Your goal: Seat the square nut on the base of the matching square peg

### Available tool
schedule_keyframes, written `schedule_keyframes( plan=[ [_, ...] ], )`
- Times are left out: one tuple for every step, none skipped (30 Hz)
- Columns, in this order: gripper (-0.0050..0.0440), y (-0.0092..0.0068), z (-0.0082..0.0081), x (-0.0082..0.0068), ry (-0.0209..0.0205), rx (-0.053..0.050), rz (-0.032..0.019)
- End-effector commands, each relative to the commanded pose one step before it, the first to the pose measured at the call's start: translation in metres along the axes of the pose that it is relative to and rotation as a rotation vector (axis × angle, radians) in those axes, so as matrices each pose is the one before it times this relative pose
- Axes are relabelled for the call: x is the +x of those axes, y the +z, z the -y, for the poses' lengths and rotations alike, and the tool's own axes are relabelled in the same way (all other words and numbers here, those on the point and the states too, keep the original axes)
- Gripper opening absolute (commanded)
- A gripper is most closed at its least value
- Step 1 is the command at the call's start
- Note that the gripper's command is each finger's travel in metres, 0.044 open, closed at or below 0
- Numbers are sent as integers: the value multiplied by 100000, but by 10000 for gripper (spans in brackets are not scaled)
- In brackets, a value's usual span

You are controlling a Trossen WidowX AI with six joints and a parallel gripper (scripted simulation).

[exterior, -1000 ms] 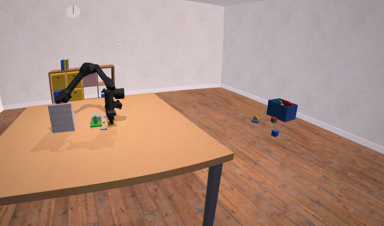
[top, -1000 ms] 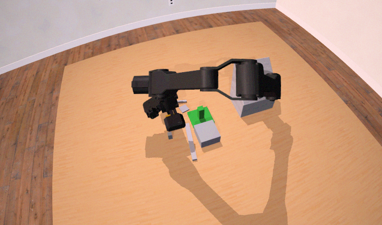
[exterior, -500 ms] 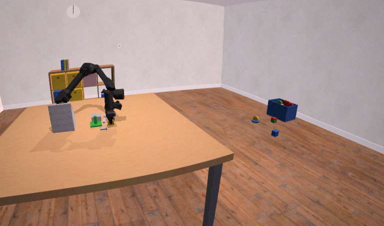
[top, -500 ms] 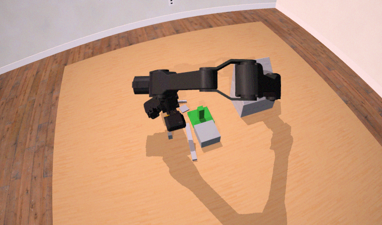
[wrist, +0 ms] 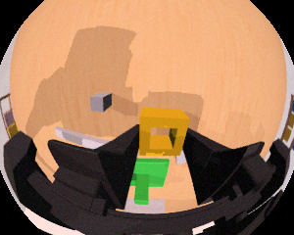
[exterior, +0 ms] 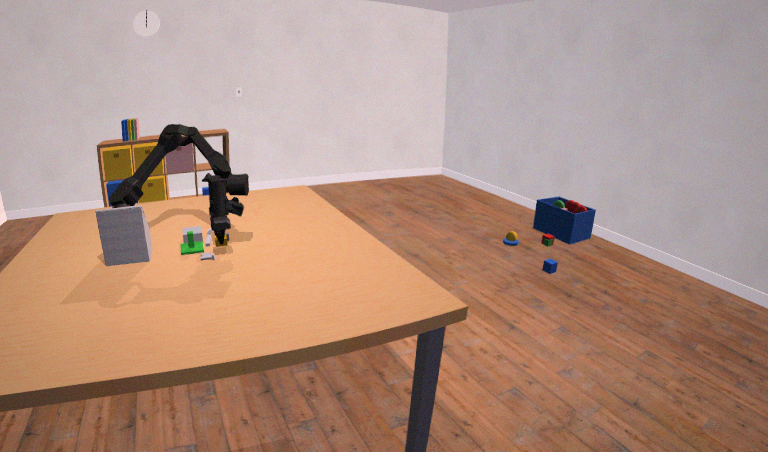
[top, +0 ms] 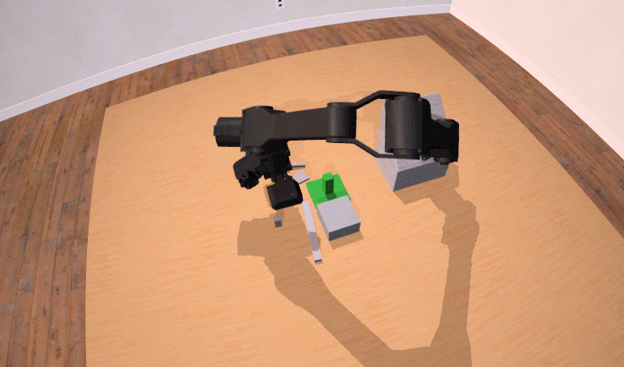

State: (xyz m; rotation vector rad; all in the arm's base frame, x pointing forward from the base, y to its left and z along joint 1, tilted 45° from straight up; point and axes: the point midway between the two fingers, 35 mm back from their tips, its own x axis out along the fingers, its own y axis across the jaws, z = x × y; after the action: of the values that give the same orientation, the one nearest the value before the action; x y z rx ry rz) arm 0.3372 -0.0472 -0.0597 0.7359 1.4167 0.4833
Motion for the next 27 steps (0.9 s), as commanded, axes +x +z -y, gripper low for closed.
schedule_keyframes(
  plan=[
    [0, 400, 137, -1533, -867, -416, 1035],
    [0, 29, 17, -324, -30, 7, 4],
    [0, 26, 15, -324, -27, 6, 3],
    [0, 22, 14, -324, -23, 5, 2],
    [0, 19, 12, -325, -20, 5, 1],
    [0, 15, 11, -325, -16, 4, 0],
    [0, 12, 9, -325, -13, 3, 0],
    [0, 9, 7, -325, -9, 3, -1],
    [0, 0, 0, 0, 0, 0, 0],
    [0, 0, 0, 0, 0, 0, 0],
    [0, 5, 6, -325, -6, 2, -2],
    [0, 2, 4, -326, -2, 1, -2],
    [0, -1, 2, -325, 1, 1, -3],
    [0, -4, 1, -325, 4, 0, -3],
    [0, -8, -1, -325, 8, -1, -4],
    [0, -11, -3, -325, 11, -2, -4],
    [0, -14, -5, -325, 14, -2, -4],
    [0, -17, -6, -325, 18, -3, -5],
    [0, -20, -8, -325, 21, -4, -5],
    [0, -23, -10, -324, 24, -5, -5],
    [0, -26, -12, -324, 27, -5, -5],
    [0, -29, -14, -324, 31, -6, -5],
    [0, -32, -15, -324, 34, -7, -6],
    [0, -35, -17, -323, 37, -8, -6],
    [0, -38, -19, -323, 40, -8, -6],
    [0, 0, 0, 0, 0, 0, 0],
    [0, 0, 0, 0, 0, 0, 0]
  ],
)
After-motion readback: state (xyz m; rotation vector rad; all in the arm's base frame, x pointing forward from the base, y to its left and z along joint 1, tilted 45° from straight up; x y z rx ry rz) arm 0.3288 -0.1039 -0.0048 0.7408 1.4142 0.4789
